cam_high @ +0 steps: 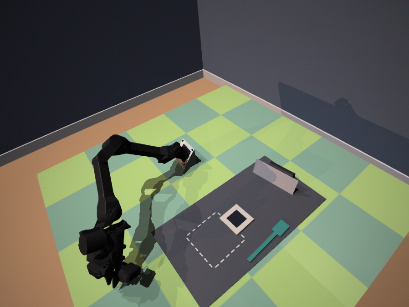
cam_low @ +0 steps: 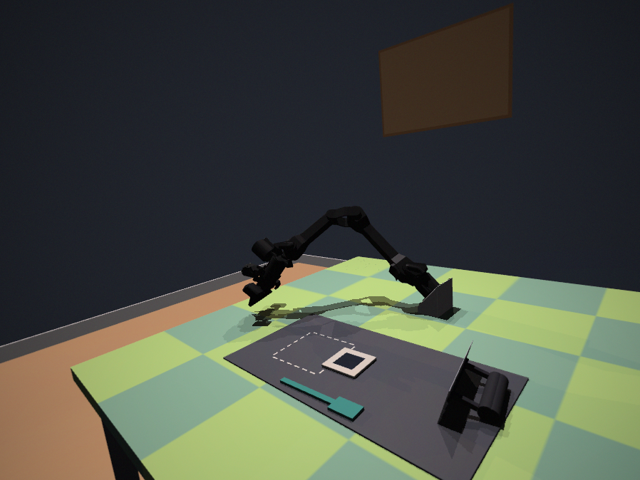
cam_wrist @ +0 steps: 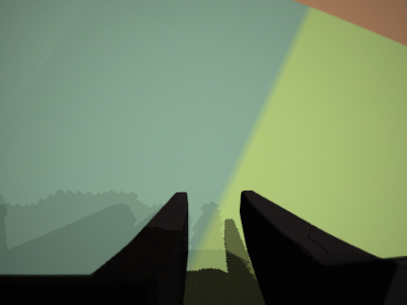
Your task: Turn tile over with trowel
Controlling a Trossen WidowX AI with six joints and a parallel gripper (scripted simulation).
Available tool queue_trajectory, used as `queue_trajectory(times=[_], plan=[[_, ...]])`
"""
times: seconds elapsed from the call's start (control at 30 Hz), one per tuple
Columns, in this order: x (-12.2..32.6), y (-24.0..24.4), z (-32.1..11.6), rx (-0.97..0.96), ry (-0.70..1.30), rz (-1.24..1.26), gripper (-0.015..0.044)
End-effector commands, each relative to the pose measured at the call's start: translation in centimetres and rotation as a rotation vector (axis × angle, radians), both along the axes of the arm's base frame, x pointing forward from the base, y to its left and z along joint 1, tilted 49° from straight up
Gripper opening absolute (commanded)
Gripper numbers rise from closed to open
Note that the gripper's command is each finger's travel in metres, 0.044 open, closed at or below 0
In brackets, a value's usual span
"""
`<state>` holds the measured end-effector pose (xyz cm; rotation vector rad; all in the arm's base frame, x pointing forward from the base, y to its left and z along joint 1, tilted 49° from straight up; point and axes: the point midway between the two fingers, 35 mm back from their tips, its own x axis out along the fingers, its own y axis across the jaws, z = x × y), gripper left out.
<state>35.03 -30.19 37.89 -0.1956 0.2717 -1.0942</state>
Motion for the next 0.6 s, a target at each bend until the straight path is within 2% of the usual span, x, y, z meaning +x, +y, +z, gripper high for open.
queue_trajectory(times=[0.0,0.57], plan=[[3.3,1.9,-2.8,0.033,0.104,0.075,0.0100],[12.7,13.2,-13.0,0.098,0.525,0.404,0.0100]])
